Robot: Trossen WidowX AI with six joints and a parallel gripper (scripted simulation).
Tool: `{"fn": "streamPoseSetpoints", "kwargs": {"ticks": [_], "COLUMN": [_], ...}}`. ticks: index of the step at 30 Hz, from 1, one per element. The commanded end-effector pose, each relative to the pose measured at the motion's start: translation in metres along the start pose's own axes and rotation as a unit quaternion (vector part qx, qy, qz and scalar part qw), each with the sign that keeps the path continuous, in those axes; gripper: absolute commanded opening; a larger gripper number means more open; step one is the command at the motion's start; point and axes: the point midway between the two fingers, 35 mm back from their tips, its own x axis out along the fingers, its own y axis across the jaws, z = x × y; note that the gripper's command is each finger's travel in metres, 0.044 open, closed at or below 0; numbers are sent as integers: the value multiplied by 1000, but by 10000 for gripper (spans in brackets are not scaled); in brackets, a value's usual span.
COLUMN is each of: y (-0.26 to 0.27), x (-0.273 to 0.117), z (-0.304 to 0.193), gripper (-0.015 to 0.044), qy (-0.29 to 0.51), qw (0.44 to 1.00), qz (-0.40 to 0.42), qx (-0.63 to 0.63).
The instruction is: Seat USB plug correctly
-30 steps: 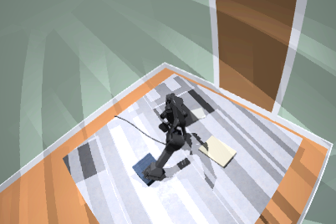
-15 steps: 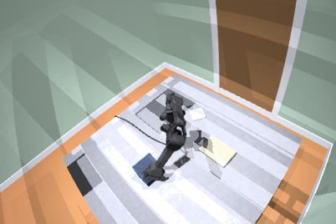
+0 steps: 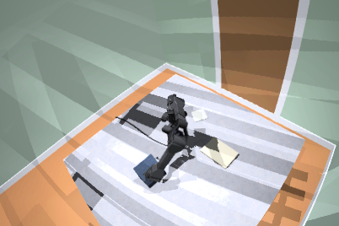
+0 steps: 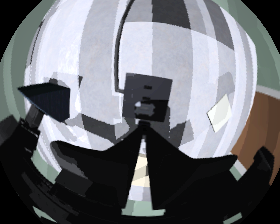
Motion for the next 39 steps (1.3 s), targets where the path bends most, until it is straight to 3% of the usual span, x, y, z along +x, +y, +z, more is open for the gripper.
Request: {"fn": "streamPoseSetpoints", "kwargs": {"ticks": [1, 39], "y": [0, 0], "x": [0, 5], "z": [1, 3], "gripper": [0, 0], "qy": [-3, -20], "qw": [1000, 1000], "qz": [0, 0], "qx": [-1, -2]}}
